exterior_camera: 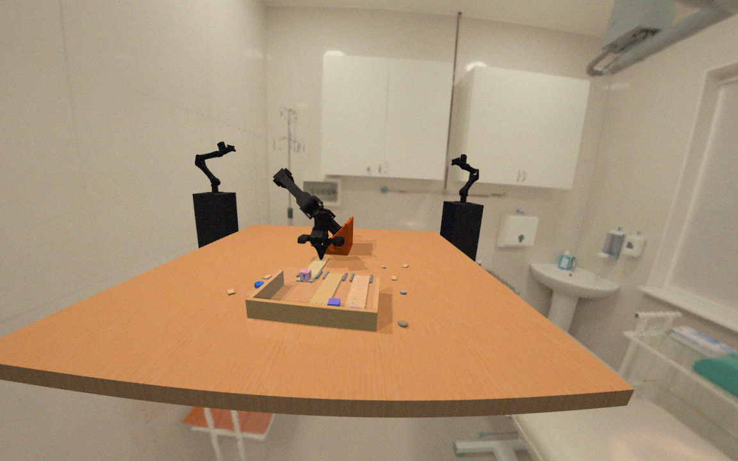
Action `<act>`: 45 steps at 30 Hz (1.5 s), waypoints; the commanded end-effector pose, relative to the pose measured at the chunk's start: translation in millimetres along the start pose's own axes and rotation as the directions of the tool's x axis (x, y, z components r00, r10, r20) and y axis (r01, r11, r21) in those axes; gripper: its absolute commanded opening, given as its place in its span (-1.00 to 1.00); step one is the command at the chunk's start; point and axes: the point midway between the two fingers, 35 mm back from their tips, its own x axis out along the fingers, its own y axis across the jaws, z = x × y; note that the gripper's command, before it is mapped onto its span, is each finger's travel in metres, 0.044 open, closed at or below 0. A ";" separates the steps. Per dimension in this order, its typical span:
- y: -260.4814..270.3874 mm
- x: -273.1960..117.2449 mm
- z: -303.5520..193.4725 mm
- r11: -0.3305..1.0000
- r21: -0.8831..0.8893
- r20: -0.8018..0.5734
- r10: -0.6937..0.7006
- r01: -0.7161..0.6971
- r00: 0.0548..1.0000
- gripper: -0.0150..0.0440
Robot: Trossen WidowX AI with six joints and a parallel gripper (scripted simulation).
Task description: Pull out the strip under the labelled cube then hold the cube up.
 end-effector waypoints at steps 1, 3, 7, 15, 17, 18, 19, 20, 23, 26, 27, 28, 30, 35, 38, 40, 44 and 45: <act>0.3 3.7 -8.1 1.000 -0.008 -0.023 0.001 -0.001 1.000 -0.49; 0.3 3.7 -8.1 1.000 -0.008 -0.023 0.001 -0.001 1.000 -0.49; 0.3 3.7 -8.1 1.000 -0.008 -0.023 0.001 -0.001 1.000 -0.49; 0.3 3.7 -8.1 1.000 -0.008 -0.023 0.001 -0.001 1.000 -0.49; 0.3 3.7 -8.1 1.000 -0.008 -0.023 0.001 -0.001 1.000 -0.49; 0.3 3.7 -8.1 1.000 -0.008 -0.023 0.001 -0.001 1.000 -0.49; 0.3 3.7 -8.1 1.000 -0.008 -0.023 0.001 -0.001 1.000 -0.49; 0.3 3.7 -8.1 1.000 -0.008 -0.023 0.001 -0.001 1.000 -0.49; 0.3 3.7 -8.1 1.000 -0.008 -0.023 0.001 -0.001 1.000 -0.49; 0.3 3.7 -8.1 1.000 -0.008 -0.023 0.001 -0.001 1.000 -0.49; 0.5 -1.9 -0.7 1.000 -0.002 -0.002 0.000 0.000 1.000 -0.49; 0.9 -8.7 0.1 1.000 -0.003 -0.005 0.002 -0.002 1.000 -0.49; 1.1 -32.0 1.1 1.000 -0.007 -0.017 0.004 -0.004 1.000 -0.49; 0.6 -41.7 0.9 1.000 -0.008 -0.023 0.003 -0.003 1.000 -0.49; 0.8 -41.1 14.7 1.000 0.000 -0.022 0.003 -0.003 1.000 -0.22; 0.8 -41.5 25.9 1.000 0.005 -0.022 0.003 -0.003 1.000 -0.05; 1.8 -42.6 39.5 1.000 0.006 -0.021 0.003 -0.003 1.000 0.31; 1.9 -42.9 43.1 1.000 0.006 -0.021 0.003 -0.003 1.000 0.40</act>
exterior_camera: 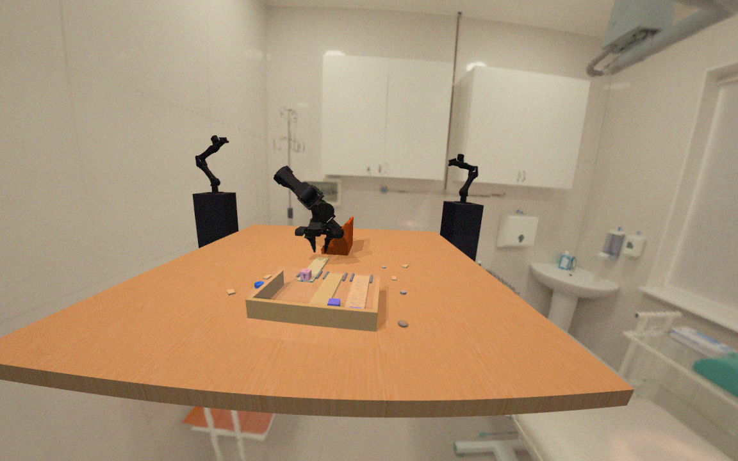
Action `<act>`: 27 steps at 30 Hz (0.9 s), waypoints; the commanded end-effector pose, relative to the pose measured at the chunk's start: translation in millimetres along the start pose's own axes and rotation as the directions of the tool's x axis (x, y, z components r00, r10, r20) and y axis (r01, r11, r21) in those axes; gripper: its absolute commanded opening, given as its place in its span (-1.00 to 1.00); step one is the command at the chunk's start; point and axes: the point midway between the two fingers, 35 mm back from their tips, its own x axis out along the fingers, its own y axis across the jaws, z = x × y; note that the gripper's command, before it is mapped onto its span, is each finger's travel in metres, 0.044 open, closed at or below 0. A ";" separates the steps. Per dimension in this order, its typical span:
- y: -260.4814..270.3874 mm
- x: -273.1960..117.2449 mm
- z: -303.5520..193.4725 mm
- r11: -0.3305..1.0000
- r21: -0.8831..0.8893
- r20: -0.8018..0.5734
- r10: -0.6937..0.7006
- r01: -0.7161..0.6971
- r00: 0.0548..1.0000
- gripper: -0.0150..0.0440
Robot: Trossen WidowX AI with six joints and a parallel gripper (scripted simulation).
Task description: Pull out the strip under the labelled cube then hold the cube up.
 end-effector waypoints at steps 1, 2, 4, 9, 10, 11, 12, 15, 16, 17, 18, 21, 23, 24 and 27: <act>0.0 -1.9 14.8 1.000 -0.002 0.003 -0.003 0.003 1.000 0.49; 0.2 -2.3 18.6 1.000 -0.001 0.003 -0.003 0.003 1.000 0.58; 0.6 -3.2 26.2 1.000 -0.001 0.003 -0.003 0.003 1.000 0.75; 1.3 -5.5 45.3 1.000 0.000 0.004 -0.003 0.003 1.000 1.00; 1.4 -5.9 49.0 1.000 0.000 0.004 -0.003 0.003 1.000 1.00; 1.5 -6.4 53.0 1.000 0.000 0.004 -0.003 0.003 1.000 1.00; 1.6 -6.8 56.6 1.000 0.000 0.004 -0.003 0.003 1.000 1.00; 1.8 -8.3 68.3 1.000 0.001 0.005 -0.003 0.003 1.000 1.00; 1.9 -8.7 71.9 1.000 0.001 0.005 -0.003 0.003 1.000 1.00; 1.9 -9.2 75.9 1.000 0.001 0.005 -0.003 0.003 1.000 1.00; 2.0 -9.7 79.6 1.000 0.001 0.005 -0.003 0.003 1.000 1.00; 2.0 -11.2 91.4 1.000 0.002 0.006 -0.003 0.003 1.000 1.00; 1.9 -12.2 99.1 1.000 0.002 0.006 -0.003 0.003 1.000 1.00; 1.9 -12.7 102.7 1.000 0.002 0.006 -0.003 0.002 1.000 1.00; 1.6 -14.3 114.5 1.000 0.003 0.007 -0.002 0.002 1.000 1.00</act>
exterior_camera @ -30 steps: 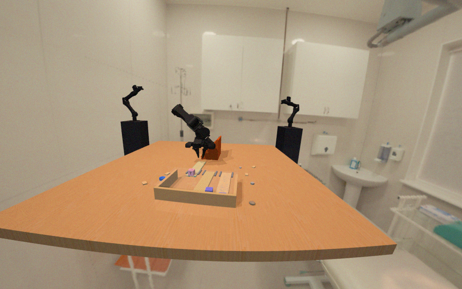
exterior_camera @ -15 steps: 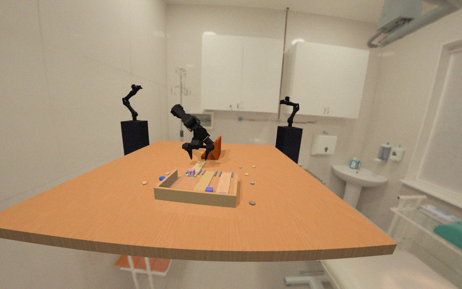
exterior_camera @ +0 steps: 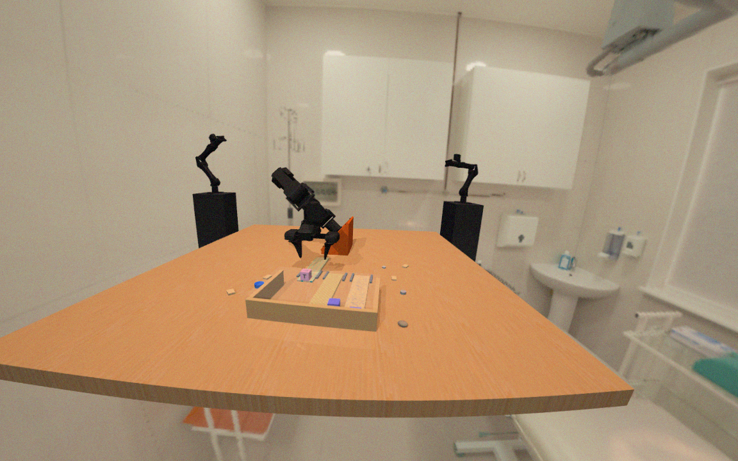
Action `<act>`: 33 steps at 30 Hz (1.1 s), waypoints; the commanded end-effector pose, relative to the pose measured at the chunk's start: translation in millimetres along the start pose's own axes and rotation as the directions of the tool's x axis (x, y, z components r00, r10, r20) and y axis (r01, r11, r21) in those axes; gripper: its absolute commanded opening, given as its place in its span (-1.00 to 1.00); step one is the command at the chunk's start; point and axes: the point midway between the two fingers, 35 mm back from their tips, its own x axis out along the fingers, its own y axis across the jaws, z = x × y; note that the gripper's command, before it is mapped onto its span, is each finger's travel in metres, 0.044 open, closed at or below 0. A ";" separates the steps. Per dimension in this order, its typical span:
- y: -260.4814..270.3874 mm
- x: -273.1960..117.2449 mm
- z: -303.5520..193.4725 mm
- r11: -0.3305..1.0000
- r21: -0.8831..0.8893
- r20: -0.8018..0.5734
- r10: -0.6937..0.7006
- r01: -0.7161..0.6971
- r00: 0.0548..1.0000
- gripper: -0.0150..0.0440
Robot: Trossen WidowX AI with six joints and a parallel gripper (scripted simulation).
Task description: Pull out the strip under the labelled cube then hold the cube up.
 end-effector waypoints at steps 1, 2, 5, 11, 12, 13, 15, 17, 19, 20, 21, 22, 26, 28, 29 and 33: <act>-1.2 -2.2 14.7 1.000 -0.002 0.003 -0.003 0.003 1.000 1.00; -1.4 -2.8 18.8 1.000 -0.002 0.003 -0.003 0.003 1.000 1.00; -1.9 -4.3 30.2 1.000 -0.001 0.004 -0.003 0.003 1.000 1.00; -4.0 -7.7 53.3 1.000 0.000 0.005 -0.003 0.003 1.000 1.00; -4.6 -8.3 57.0 1.000 0.000 0.005 -0.003 0.003 1.000 1.00; -5.0 -8.8 60.0 1.000 0.000 0.005 -0.003 0.003 1.000 1.00; -5.1 -8.6 61.0 1.000 0.000 0.005 -0.003 0.003 1.000 0.91; -5.1 -6.8 61.1 1.000 0.000 0.005 -0.003 0.003 1.000 0.73; -5.0 -3.6 61.4 1.000 0.000 0.005 -0.003 0.003 1.000 0.56; -5.0 -1.9 61.5 1.000 0.000 0.005 -0.003 0.003 1.000 0.47; -5.0 -0.3 61.6 1.000 0.000 0.005 -0.003 0.003 1.000 0.38; -5.0 1.4 61.7 1.000 0.000 0.005 -0.003 0.003 1.000 0.36; -4.9 8.0 62.0 1.000 0.000 0.005 -0.003 0.003 1.000 0.36; -5.0 11.2 62.2 1.000 0.000 0.005 -0.003 0.003 1.000 0.36; -5.0 12.9 62.2 1.000 0.000 0.005 -0.003 0.003 1.000 0.36; -5.1 19.4 62.4 1.000 0.000 0.006 -0.003 0.003 1.000 0.36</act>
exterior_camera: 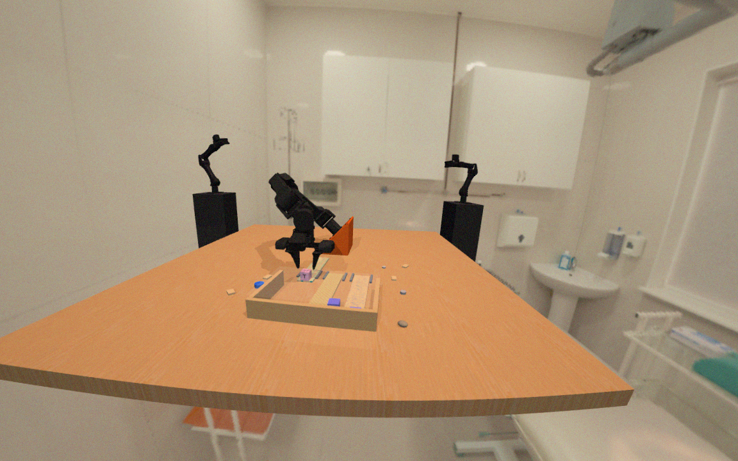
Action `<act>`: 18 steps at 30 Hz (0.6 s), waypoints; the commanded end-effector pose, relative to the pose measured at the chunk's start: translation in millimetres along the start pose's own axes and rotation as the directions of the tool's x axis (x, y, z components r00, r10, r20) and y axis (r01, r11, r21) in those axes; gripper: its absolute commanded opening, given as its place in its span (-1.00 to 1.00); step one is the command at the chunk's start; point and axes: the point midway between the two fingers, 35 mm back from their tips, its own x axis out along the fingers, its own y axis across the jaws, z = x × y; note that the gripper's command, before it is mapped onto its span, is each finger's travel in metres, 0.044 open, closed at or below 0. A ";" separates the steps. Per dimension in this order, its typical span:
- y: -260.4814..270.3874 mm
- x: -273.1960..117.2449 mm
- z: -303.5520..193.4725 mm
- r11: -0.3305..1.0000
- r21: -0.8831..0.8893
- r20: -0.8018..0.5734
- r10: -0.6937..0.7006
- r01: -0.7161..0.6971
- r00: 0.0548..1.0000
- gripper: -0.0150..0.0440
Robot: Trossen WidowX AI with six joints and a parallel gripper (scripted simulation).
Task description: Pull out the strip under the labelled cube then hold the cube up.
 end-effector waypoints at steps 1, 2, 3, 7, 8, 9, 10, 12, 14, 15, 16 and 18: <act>-0.3 6.4 -0.2 1.000 -0.005 0.001 -0.004 0.004 1.000 0.36; -0.3 8.0 -0.2 1.000 -0.005 0.001 -0.004 0.004 1.000 0.36; -0.3 9.7 -0.2 1.000 -0.005 0.001 -0.004 0.004 1.000 0.36; -0.6 16.2 -0.3 1.000 -0.005 0.001 -0.005 0.005 1.000 0.36; -0.6 17.8 -0.4 1.000 -0.005 0.001 -0.005 0.005 1.000 0.36; -0.7 19.4 -0.4 1.000 -0.005 0.001 -0.005 0.005 1.000 0.36; -0.8 21.1 -0.5 1.000 -0.005 0.001 -0.005 0.005 1.000 0.36; -0.9 24.3 -0.6 1.000 -0.005 0.001 -0.006 0.006 1.000 0.36; -1.1 27.5 -0.8 1.000 -0.005 0.001 -0.006 0.006 1.000 0.36; -1.2 29.1 -0.9 1.000 -0.005 0.001 -0.006 0.006 1.000 0.36; -1.3 30.4 -1.0 1.000 -0.005 0.001 -0.006 0.006 1.000 0.36; -1.3 31.5 -1.0 1.000 -0.005 0.001 -0.007 0.007 1.000 0.36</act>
